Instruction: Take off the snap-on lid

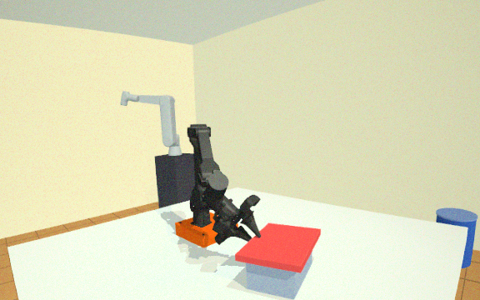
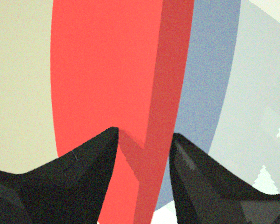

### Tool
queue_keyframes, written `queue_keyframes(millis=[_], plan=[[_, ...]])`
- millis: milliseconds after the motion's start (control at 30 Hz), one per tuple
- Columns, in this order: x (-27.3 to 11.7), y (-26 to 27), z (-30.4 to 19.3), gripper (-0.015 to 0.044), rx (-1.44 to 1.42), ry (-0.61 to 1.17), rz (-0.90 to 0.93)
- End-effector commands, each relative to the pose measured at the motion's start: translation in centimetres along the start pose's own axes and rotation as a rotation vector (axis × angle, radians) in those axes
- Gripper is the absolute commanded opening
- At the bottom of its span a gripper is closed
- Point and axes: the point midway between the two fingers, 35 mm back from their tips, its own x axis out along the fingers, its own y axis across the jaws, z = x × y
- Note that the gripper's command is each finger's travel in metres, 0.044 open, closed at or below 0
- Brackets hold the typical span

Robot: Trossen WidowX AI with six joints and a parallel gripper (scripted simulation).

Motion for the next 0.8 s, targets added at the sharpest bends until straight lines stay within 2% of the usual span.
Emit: queue_keyframes(millis=[0,100,767], plan=[[0.06,-0.1,0.04,0.0063,0.004,-0.002,-0.003],[0.06,-0.1,0.04,0.0,0.004,-0.002,-0.003],[-0.26,0.28,-0.02,0.0,0.0,0.0,0.0]])
